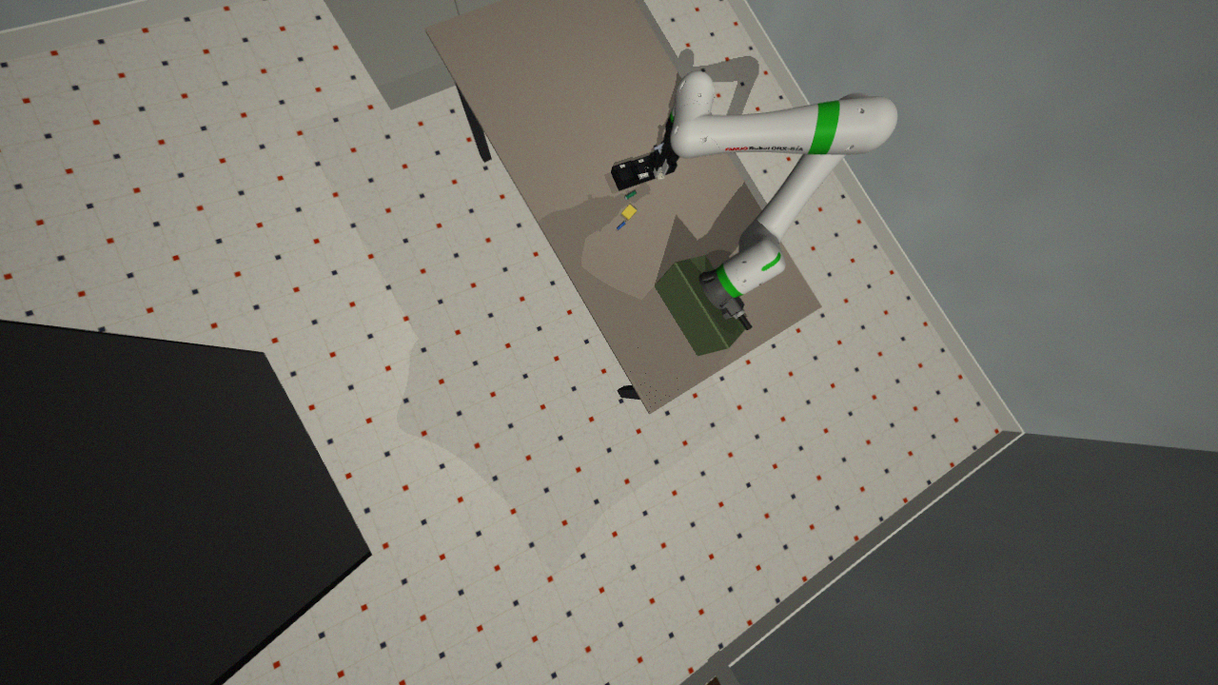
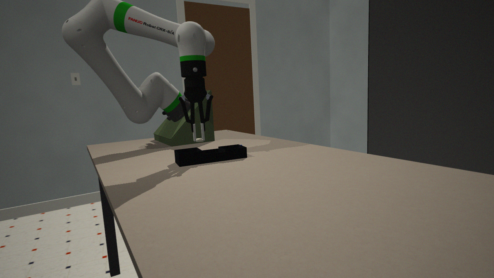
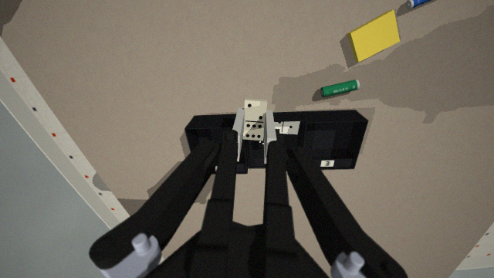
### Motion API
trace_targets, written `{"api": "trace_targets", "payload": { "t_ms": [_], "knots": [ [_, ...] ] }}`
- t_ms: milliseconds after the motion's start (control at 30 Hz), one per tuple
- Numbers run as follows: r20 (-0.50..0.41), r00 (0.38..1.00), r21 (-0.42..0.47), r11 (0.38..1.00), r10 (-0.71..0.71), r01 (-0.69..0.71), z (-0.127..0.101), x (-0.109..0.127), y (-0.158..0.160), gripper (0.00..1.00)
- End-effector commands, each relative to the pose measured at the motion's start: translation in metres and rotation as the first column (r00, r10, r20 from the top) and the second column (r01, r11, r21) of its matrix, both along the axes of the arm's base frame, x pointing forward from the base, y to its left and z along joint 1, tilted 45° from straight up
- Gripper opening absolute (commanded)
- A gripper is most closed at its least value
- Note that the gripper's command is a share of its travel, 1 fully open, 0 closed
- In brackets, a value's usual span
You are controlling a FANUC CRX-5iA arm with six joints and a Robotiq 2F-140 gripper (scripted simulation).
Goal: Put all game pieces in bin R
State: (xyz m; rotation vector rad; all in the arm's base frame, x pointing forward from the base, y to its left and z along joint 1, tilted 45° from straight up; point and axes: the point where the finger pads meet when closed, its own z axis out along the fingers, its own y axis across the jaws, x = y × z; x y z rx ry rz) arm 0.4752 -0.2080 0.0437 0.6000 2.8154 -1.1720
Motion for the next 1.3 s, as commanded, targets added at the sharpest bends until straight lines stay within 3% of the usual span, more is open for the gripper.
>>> {"api": "trace_targets", "payload": {
  "t_ms": [0,167,333,400,433,900,967,1000,1267],
  "knots": [
    [0.108,0.988,-0.016,0.993,-0.111,0.113,-0.006,0.027,0.002,0.13],
    [0.211,0.955,-0.013,0.976,-0.208,0.216,-0.013,0.056,0.004,0.13],
    [0.31,0.902,0.001,0.949,-0.3,0.315,-0.013,0.058,0.004,0.13],
    [0.31,0.902,0.001,0.949,-0.3,0.315,-0.013,0.058,0.004,0.13],
    [0.363,0.863,0.012,0.928,-0.351,0.373,-0.013,0.058,0.004,0.13],
    [0.576,0.609,0.11,0.79,-0.546,0.604,-0.013,0.058,0.004,0.13],
    [0.576,0.609,0.11,0.79,-0.546,0.604,-0.013,0.058,0.004,0.13],
    [0.614,0.541,0.138,0.752,-0.575,0.644,-0.013,0.058,0.004,0.13],
    [0.696,0.35,0.22,0.65,-0.627,0.728,-0.013,0.058,0.003,0.13]
  ]
}}
